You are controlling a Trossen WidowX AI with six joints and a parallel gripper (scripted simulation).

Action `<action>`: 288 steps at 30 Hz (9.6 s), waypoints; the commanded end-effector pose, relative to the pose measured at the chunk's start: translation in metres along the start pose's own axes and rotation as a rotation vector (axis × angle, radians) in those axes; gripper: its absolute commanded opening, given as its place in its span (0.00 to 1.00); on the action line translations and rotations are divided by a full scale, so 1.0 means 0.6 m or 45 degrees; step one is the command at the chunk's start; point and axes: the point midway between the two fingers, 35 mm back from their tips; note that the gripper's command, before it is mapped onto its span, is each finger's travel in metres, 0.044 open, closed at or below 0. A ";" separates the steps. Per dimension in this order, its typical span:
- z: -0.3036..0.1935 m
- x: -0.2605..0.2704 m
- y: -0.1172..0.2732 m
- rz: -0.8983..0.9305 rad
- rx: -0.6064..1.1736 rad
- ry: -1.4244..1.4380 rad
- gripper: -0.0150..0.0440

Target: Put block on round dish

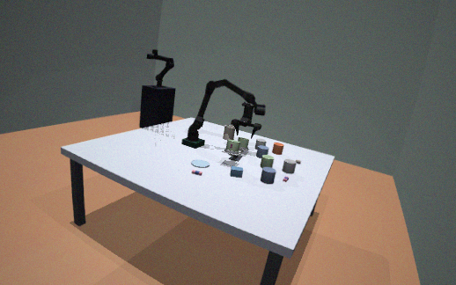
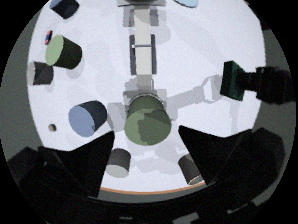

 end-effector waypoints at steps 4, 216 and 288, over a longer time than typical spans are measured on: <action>0.001 -0.001 -0.023 -0.013 -0.008 -0.008 1.00; -0.147 -0.066 -0.004 -0.018 -0.002 -0.007 0.25; -0.147 -0.057 -0.003 0.039 0.056 0.367 0.69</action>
Point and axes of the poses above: the point midway between the two fingers, 35 mm back from their tips, its own y axis back along the fingers, its own x axis across the jaws, z = x × y
